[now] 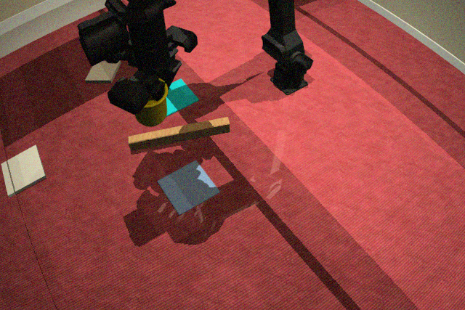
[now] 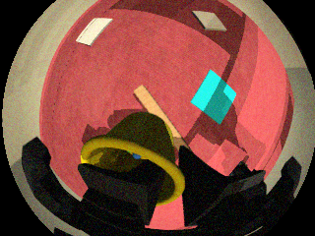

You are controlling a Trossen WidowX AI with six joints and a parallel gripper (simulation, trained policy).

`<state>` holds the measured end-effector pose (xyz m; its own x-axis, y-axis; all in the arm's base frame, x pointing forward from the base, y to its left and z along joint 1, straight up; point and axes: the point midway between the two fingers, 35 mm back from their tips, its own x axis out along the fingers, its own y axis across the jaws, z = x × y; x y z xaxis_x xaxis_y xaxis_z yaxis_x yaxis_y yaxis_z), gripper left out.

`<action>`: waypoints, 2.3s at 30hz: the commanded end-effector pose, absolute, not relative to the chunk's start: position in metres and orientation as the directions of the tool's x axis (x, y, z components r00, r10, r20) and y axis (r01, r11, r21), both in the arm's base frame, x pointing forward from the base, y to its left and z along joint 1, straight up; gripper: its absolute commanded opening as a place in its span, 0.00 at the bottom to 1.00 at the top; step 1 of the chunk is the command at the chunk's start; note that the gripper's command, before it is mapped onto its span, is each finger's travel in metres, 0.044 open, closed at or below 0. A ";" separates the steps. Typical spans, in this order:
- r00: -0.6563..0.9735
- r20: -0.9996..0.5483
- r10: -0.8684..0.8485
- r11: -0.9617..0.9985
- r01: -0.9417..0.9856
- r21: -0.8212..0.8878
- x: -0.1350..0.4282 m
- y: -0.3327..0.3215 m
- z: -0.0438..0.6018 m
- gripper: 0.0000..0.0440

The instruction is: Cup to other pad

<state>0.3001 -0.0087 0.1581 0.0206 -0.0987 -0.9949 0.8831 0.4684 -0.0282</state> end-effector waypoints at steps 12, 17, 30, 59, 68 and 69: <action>0.052 -0.992 -0.116 0.381 0.924 0.004 0.290 -0.051 0.156 0.00; 0.059 -0.991 -0.120 0.349 0.937 0.014 0.285 -0.064 0.153 0.00; 0.070 -0.989 -0.131 0.270 0.962 0.032 0.271 -0.090 0.139 0.00; 0.055 -0.989 -0.136 0.143 0.989 0.036 0.231 -0.107 0.081 0.03; 0.043 -0.988 -0.146 0.105 0.994 0.028 0.218 -0.112 0.067 0.13; 0.047 -0.988 -0.148 0.102 0.994 0.032 0.218 -0.113 0.066 0.14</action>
